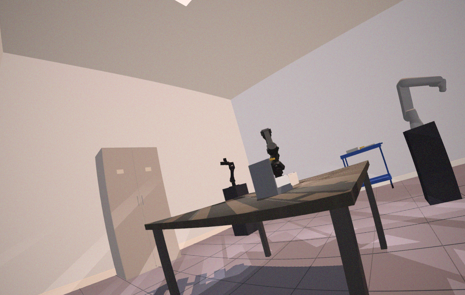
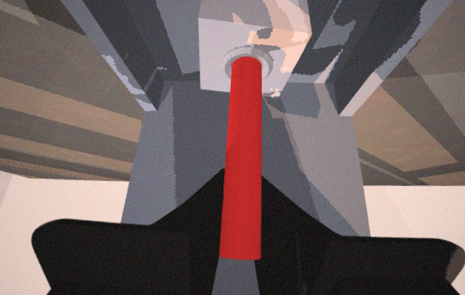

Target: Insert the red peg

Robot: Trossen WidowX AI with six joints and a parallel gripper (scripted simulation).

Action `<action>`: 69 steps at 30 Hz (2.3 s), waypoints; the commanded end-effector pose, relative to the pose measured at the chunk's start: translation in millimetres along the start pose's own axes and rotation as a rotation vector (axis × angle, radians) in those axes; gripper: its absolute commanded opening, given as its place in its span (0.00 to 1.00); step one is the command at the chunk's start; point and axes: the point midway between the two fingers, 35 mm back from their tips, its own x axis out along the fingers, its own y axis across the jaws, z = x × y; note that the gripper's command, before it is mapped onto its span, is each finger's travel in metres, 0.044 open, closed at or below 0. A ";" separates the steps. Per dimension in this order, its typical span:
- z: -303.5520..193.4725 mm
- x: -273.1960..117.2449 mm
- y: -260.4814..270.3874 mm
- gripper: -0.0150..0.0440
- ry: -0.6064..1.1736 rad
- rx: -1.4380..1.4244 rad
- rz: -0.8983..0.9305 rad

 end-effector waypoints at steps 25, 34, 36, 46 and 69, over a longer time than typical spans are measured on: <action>-8.7 14.3 -1.3 0.25 -0.002 -0.003 -0.002; 2.6 19.7 -0.3 0.25 -0.003 -0.003 -0.002; 3.9 21.3 -0.2 0.25 -0.002 -0.003 -0.002; 9.2 29.3 -0.9 0.25 -0.002 -0.003 -0.002; 14.5 37.5 -1.8 0.34 0.010 0.004 -0.004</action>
